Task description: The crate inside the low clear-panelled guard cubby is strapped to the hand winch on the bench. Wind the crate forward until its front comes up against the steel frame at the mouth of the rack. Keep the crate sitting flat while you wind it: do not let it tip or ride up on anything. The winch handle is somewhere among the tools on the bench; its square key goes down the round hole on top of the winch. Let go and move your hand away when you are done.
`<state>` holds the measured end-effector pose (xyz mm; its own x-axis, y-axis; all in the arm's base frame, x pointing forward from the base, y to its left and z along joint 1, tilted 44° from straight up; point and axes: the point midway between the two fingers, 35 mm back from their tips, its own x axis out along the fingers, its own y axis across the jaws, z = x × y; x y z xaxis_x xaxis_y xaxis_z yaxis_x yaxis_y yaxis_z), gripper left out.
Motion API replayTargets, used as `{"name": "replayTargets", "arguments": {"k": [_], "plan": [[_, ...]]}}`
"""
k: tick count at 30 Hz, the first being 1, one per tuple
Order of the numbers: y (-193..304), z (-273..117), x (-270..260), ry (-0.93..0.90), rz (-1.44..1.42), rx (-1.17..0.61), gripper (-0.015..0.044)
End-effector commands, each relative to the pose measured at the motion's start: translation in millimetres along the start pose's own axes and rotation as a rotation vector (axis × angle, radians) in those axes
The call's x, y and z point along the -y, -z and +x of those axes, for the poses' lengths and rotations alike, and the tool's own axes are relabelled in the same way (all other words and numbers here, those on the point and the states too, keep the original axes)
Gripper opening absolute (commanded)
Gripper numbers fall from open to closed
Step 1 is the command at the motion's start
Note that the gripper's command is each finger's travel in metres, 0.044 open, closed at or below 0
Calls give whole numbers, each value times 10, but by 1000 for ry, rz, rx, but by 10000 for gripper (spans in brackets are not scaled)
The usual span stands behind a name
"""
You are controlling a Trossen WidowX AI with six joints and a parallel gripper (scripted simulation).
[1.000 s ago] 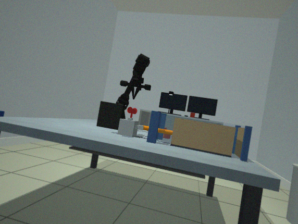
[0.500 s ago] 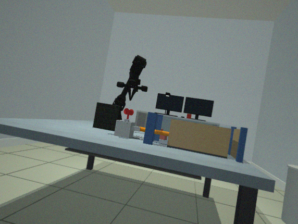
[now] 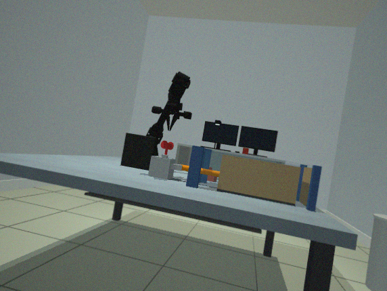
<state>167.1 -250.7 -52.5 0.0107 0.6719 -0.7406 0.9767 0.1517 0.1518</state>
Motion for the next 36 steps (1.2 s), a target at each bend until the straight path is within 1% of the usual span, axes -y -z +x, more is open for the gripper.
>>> {"name": "replayTargets", "arguments": {"k": [1, 5, 12, 15, 24, 36], "plan": [[38, 2, -7, 15, 33, 20, 79], [214, 34, -28, 68, 189, 114, 184], [556, 152, -4, 116, 486, 368, 368], [612, 178, 11, 114, 536, 422, 440], [610, 194, 9, 114, 536, 422, 440], [599, 383, -5, 115, 535, 420, 440]]}}
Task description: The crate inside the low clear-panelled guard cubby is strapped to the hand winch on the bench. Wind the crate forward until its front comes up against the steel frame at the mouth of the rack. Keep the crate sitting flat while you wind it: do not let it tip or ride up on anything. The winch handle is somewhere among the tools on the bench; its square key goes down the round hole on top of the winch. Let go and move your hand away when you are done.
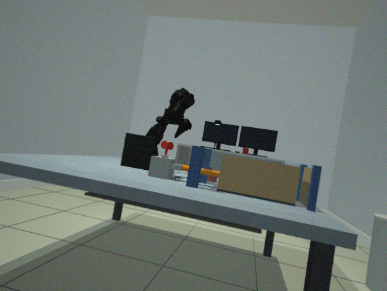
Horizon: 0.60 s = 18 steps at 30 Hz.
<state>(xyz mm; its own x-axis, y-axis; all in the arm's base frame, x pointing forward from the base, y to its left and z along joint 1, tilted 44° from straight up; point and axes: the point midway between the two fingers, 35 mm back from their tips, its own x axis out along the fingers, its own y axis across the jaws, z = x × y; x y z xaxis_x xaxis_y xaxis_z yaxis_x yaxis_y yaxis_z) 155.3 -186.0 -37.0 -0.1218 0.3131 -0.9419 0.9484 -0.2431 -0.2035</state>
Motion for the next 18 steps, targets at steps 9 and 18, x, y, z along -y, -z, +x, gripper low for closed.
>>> {"name": "replayTargets", "arguments": {"k": [9, 18], "plan": [[93, 192, -1, 5, 4, -7, 440], [160, 322, 4, 7, 4, -8, 440]]}}
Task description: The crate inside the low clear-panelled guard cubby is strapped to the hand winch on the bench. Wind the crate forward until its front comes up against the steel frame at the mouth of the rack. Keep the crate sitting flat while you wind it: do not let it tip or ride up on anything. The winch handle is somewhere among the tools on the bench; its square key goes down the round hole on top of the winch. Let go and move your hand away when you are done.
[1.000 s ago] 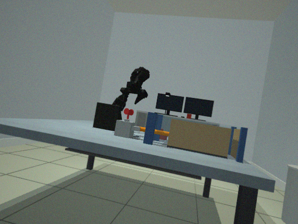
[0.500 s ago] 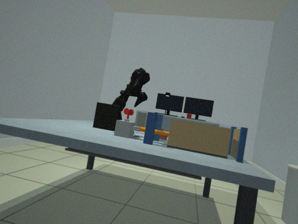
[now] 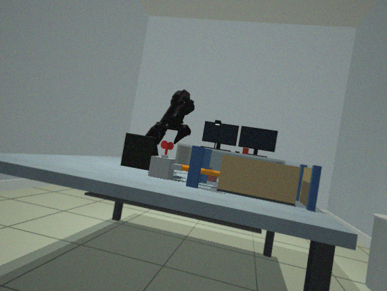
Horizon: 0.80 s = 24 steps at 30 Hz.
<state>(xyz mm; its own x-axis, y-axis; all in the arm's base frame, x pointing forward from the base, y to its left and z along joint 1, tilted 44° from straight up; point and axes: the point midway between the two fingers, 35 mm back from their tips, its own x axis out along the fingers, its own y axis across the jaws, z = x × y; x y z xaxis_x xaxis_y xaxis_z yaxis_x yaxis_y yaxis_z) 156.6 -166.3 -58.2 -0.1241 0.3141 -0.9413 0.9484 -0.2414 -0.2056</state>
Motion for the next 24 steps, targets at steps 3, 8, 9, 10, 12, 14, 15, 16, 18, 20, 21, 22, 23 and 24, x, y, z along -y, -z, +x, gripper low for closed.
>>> {"name": "replayTargets", "arguments": {"k": [3, 8, 9, 10, 12, 14, 15, 16, 18, 20, 21, 22, 23, 24], "plan": [[55, 105, 14, 5, 4, -8, 440], [94, 176, 22, 7, 4, -9, 440], [102, 190, 24, 7, 4, -9, 440], [110, 203, 26, 7, 4, -9, 440], [125, 231, 31, 8, 4, -9, 440], [139, 256, 35, 8, 4, -10, 440], [143, 263, 36, 9, 4, -10, 440], [145, 265, 37, 9, 4, -10, 440], [127, 230, 27, 6, -1, -4, 414], [127, 230, 27, 6, -1, -4, 361], [127, 230, 27, 6, -1, -4, 335], [127, 230, 27, 6, -1, -4, 309], [127, 230, 27, 6, -1, -4, 282], [127, 230, 27, 6, -1, -4, 256]]}}
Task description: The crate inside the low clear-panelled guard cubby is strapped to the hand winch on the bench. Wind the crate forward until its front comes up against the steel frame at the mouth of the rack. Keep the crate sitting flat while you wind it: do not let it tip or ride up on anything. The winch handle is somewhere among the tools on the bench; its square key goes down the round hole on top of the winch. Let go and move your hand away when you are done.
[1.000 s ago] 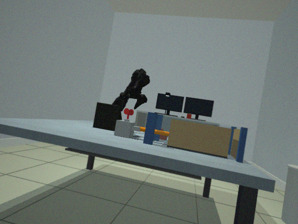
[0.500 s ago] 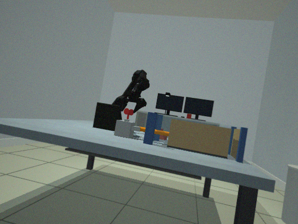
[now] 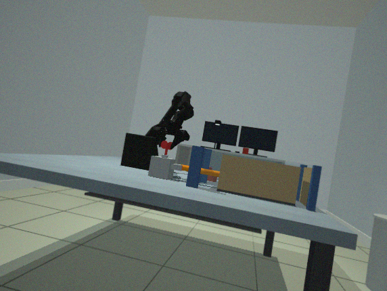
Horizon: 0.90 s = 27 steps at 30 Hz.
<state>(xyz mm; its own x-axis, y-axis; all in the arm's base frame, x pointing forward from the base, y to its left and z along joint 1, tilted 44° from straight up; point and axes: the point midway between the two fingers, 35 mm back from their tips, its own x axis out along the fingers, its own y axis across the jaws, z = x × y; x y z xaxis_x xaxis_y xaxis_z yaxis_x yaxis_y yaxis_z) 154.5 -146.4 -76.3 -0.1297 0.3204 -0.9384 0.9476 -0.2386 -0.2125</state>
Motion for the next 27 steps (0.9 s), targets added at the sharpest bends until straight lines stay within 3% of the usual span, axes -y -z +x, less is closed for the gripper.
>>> {"name": "replayTargets", "arguments": {"k": [1, 9, 27], "plan": [[-1, -5, -3, -1, -1, 1, 230], [-1, -5, -3, -1, -1, 1, 20], [6, 41, 15, 1, 5, -5, 0]]}}
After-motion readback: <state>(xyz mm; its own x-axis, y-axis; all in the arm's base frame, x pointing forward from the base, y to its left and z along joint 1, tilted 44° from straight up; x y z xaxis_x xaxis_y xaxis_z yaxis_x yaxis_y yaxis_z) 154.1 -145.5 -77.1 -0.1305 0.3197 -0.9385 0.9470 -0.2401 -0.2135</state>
